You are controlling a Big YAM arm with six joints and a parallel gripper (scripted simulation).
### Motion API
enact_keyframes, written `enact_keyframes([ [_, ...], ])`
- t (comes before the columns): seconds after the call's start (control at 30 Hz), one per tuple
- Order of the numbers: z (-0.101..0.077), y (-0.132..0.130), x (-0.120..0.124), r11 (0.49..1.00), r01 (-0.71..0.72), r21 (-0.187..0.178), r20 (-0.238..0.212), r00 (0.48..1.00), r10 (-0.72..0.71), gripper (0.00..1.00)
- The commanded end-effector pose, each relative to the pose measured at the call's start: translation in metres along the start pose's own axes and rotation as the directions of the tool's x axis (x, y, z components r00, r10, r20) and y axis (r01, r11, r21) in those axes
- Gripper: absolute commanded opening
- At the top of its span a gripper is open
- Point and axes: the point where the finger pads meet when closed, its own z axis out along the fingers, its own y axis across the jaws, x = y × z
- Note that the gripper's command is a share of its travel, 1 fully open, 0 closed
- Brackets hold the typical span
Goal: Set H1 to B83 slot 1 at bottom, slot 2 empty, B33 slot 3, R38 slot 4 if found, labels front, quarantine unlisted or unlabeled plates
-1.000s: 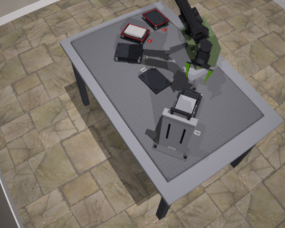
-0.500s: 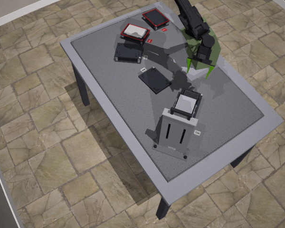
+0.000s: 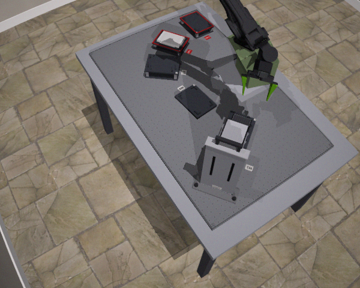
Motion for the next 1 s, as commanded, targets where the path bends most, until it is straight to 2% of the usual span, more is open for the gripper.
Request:
enact_keyframes([
  [0.0, 0.002, 0.015, -0.018, 0.996, 0.082, -0.029, -0.005, 0.997, -0.082, 1.00],
  [0.1, 0.004, 0.024, -0.023, 0.989, 0.140, -0.055, -0.027, 0.990, -0.142, 1.00],
  [0.17, 0.004, 0.024, -0.023, 0.989, 0.140, -0.055, -0.027, 0.990, -0.142, 1.00],
  [0.2, 0.005, 0.023, -0.013, 0.984, 0.169, -0.061, -0.050, 0.984, -0.172, 1.00],
  [0.23, 0.006, 0.030, -0.025, 0.981, 0.178, -0.072, -0.042, 0.983, -0.181, 1.00],
  [0.43, 0.011, 0.048, -0.033, 0.949, 0.289, -0.129, -0.079, 0.951, -0.300, 1.00],
  [0.67, 0.017, 0.069, -0.042, 0.890, 0.409, -0.201, -0.112, 0.893, -0.436, 1.00],
  [0.73, 0.017, 0.069, -0.042, 0.890, 0.409, -0.201, -0.112, 0.893, -0.436, 1.00],
  [0.97, 0.023, 0.091, -0.051, 0.811, 0.516, -0.276, -0.133, 0.815, -0.564, 1.00],
])
